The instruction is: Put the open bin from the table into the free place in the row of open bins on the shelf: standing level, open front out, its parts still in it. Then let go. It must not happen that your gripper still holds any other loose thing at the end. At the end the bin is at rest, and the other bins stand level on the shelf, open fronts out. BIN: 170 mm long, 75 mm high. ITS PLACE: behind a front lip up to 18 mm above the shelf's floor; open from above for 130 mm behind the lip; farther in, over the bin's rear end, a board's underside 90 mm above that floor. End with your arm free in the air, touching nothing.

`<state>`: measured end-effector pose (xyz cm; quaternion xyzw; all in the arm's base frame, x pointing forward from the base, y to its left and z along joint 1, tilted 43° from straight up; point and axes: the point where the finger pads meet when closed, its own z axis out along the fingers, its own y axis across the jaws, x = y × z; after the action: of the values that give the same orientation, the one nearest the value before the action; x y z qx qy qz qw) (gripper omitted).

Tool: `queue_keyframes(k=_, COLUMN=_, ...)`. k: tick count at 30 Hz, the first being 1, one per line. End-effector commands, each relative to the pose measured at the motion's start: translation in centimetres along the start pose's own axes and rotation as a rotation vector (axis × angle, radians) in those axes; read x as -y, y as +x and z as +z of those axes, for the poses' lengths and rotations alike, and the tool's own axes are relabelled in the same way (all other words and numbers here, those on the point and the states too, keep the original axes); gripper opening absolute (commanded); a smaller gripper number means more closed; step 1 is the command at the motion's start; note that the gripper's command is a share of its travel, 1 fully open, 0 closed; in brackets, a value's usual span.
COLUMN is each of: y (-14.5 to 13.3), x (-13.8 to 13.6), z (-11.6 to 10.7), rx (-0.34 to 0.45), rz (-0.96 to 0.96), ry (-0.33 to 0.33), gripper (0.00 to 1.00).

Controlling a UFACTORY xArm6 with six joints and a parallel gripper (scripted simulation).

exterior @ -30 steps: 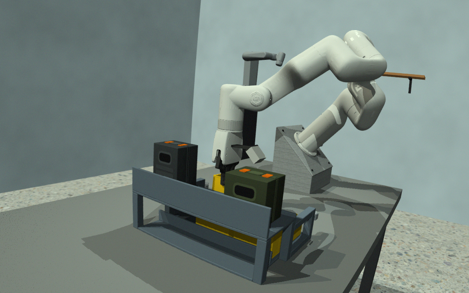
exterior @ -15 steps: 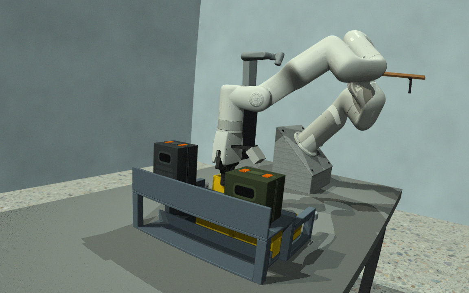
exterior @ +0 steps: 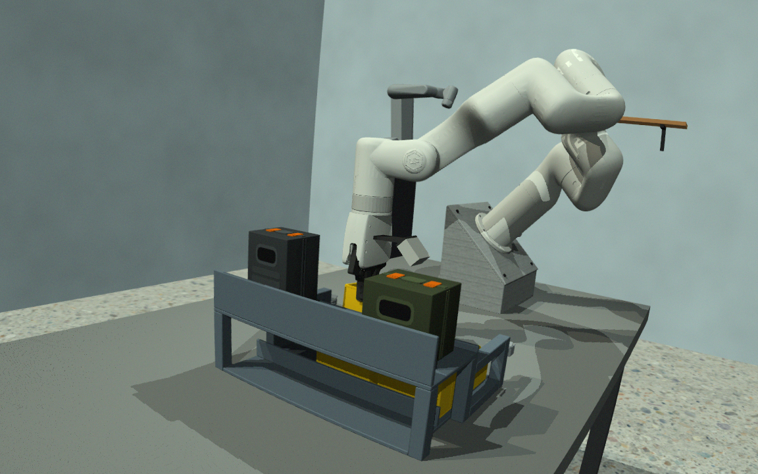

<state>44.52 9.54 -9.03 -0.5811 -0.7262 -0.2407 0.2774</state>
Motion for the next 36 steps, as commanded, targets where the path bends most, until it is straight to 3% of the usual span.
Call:
queue_keyframes(k=1, y=0.0, x=-0.1, z=-0.1, rx=0.001, rz=-0.001, ry=-0.003, gripper=0.00)
queue_keyframes(k=36, y=0.0, x=-2.1, z=-0.1, rx=0.001, rz=-0.001, ry=-0.003, gripper=0.00)
